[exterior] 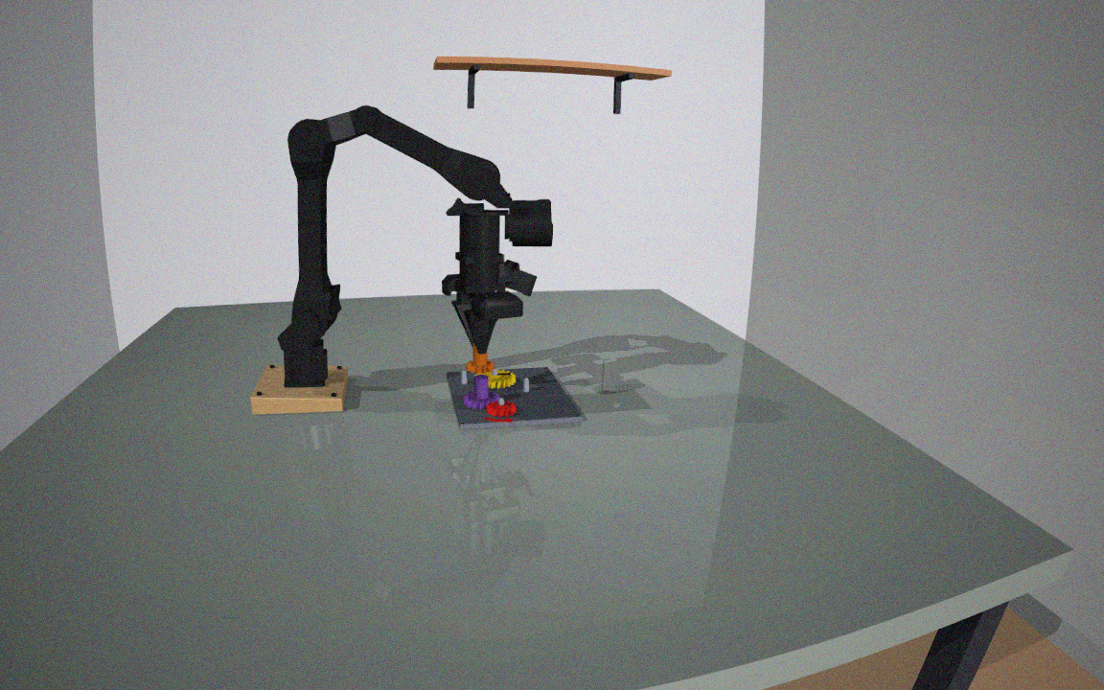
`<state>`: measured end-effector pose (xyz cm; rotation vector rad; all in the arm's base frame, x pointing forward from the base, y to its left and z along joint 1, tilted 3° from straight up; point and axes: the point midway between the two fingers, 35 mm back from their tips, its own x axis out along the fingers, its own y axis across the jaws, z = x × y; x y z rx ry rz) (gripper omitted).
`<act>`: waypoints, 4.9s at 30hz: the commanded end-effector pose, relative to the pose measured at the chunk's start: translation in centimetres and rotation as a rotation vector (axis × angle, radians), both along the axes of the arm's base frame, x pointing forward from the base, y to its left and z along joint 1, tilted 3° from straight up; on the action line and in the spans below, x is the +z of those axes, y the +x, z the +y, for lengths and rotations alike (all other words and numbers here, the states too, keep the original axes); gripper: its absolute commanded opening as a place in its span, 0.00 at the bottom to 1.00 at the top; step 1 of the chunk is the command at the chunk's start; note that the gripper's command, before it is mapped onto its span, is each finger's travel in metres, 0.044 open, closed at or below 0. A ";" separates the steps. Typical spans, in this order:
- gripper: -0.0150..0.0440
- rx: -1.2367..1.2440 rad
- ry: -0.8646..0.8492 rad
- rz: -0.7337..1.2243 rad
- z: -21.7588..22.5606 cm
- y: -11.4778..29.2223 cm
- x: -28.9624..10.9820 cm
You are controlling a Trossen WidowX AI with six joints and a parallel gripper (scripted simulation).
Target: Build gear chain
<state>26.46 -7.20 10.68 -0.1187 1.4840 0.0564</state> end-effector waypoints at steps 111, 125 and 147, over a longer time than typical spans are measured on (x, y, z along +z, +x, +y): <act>1.00 -0.196 0.022 -0.004 0.4 -0.9 5.5; 1.00 -0.196 0.022 -0.004 0.4 -0.9 5.5; 1.00 -0.165 0.047 -0.005 18.1 0.4 7.8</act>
